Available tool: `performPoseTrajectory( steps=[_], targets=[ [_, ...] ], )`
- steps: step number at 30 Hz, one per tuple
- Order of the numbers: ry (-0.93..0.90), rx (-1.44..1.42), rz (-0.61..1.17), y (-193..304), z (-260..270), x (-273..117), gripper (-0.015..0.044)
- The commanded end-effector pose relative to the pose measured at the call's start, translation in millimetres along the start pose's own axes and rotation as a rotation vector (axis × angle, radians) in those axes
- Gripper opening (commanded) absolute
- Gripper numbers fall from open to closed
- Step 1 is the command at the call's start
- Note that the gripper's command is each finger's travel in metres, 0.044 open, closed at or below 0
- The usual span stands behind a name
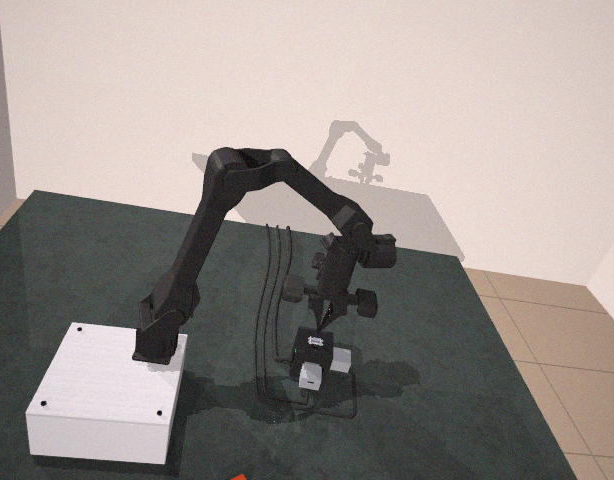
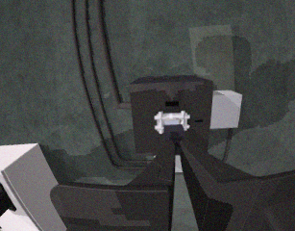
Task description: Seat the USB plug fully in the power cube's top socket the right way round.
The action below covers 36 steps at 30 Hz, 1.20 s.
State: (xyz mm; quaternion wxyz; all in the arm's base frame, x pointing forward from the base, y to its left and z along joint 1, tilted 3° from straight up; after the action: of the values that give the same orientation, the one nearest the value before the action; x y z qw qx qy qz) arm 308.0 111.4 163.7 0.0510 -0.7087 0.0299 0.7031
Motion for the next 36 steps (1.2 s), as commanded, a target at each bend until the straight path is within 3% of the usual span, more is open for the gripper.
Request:
performPoseTrajectory(
  steps=[1, 36],
  targets=[
    [0.004, 0.005, 0.003, 0.1, -0.2, 1.0, 0.0],
    [0.003, 0.005, 0.003, 0.0, -0.2, 5.2, 0.0]
  ],
)
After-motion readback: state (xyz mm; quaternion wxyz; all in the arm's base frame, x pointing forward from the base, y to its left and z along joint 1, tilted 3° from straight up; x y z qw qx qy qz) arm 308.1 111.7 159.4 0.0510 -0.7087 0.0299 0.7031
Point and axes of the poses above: the point midway between the two fingers, 35 mm back from their tips, its own x axis out along the fingers, its own z axis across the jaws, y = z × x, the point moved 10 cm from there along -x, back along the fingers, and after that the axes turned 5 degrees about x, right-handed, at the moved point
